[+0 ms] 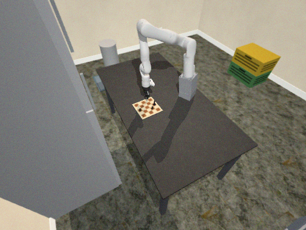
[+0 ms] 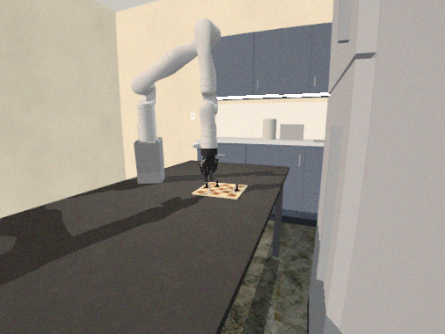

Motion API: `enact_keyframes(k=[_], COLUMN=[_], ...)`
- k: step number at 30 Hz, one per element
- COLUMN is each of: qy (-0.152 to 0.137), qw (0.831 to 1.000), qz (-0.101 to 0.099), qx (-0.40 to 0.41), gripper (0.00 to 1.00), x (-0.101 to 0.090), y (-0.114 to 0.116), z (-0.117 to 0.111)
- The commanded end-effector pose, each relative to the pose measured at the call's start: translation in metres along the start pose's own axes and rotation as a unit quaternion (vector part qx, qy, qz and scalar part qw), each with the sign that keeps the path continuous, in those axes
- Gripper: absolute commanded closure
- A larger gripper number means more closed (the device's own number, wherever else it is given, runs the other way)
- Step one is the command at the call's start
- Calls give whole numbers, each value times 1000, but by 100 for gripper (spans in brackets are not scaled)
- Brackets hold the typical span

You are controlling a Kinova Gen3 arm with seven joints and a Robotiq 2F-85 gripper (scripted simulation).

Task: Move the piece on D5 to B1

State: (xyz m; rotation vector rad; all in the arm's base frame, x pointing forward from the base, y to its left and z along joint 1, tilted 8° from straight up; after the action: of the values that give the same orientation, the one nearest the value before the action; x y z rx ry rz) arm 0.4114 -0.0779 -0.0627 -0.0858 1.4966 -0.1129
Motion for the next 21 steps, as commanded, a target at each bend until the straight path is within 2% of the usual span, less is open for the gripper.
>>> enact_keyframes(k=[1,10,21], qy=[-1,-1,-1], qw=[1000,1000,1000], qz=[0,0,0], qx=[0,0,0], gripper=[63,63,63], x=[-1,1,16], y=[0,0,0], z=[1,1,1])
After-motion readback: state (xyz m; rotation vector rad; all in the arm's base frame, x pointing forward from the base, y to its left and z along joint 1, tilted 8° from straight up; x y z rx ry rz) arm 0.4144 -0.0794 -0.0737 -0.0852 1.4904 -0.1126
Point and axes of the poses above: the point where the finger pads meet when closed, its own x axis out along the fingers, its own y axis across the jaws, z = x × y, the point moved 6 cm from there along -x, back along the fingers, and after that the axes turned 4 degrees about -x, right-handed, at the moved point
